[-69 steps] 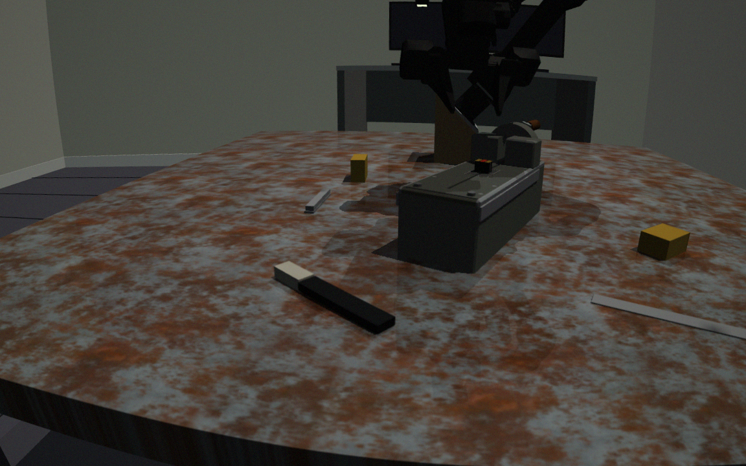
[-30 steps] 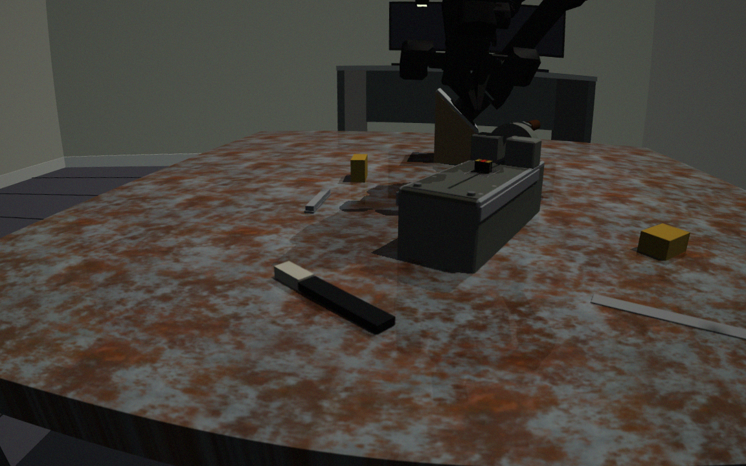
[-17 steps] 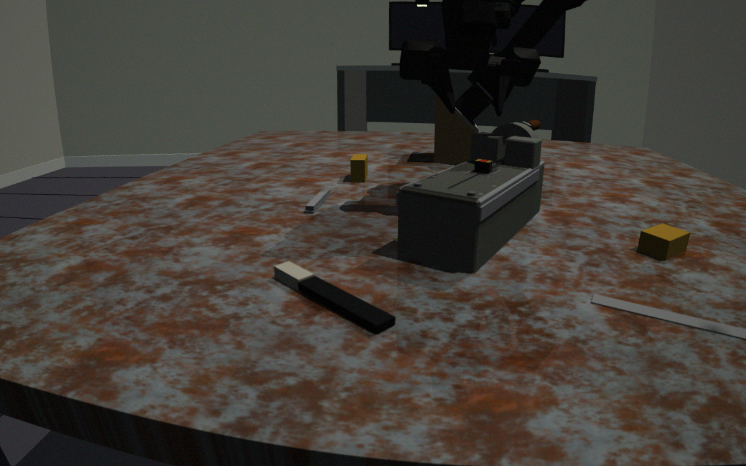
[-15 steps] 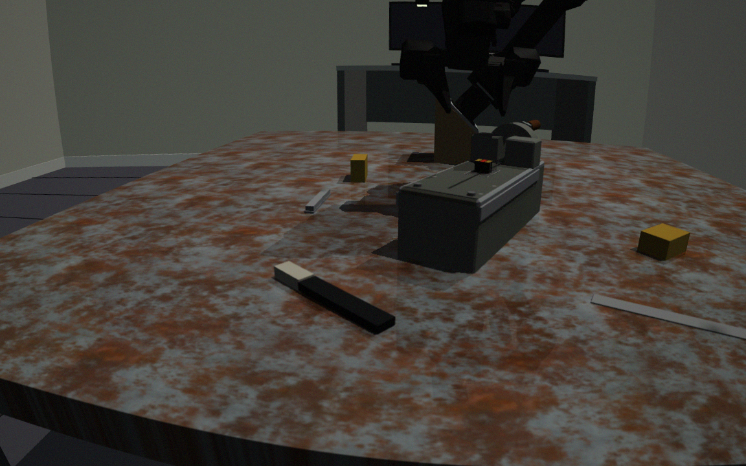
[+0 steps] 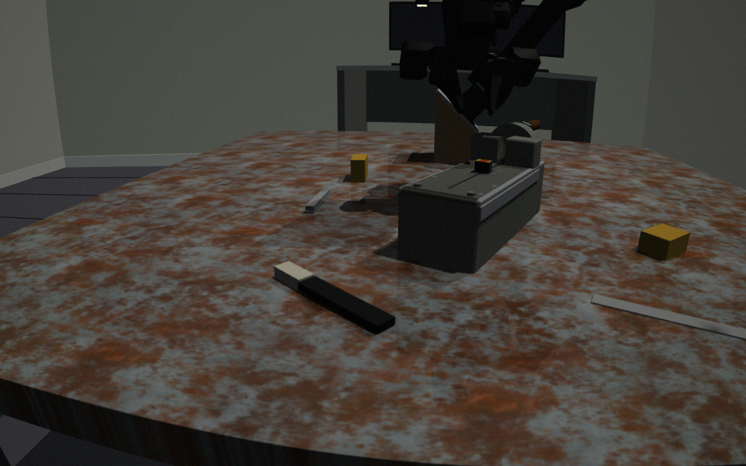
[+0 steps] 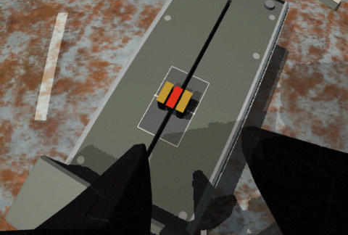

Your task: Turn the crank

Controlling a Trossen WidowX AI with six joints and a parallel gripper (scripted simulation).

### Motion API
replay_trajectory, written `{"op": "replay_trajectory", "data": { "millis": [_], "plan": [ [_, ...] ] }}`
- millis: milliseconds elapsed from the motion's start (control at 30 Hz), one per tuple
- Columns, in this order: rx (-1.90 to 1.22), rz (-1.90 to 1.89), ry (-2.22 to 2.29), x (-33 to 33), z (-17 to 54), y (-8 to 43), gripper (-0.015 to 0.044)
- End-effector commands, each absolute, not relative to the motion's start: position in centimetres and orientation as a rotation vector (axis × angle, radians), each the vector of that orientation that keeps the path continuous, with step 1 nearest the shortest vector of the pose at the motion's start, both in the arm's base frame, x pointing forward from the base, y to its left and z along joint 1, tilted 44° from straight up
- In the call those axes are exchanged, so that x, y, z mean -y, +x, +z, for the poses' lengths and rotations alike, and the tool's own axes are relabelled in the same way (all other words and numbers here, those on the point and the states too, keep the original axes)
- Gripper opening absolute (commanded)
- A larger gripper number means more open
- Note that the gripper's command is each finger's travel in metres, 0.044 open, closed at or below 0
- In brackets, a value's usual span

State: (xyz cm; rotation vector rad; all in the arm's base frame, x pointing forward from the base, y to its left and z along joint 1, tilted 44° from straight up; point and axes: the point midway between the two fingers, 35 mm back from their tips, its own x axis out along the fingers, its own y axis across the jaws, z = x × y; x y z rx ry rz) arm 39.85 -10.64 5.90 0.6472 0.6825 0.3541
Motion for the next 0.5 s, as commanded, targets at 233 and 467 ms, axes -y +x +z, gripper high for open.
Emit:
{"op": "replay_trajectory", "data": {
  "millis": [233,467],
  "plan": [
    [-0.682,0.354,0.648,10.65,5.91,39.85,0.0000],
    [-0.682,0.355,0.648,10.63,5.91,39.85,0.0000]
  ]
}}
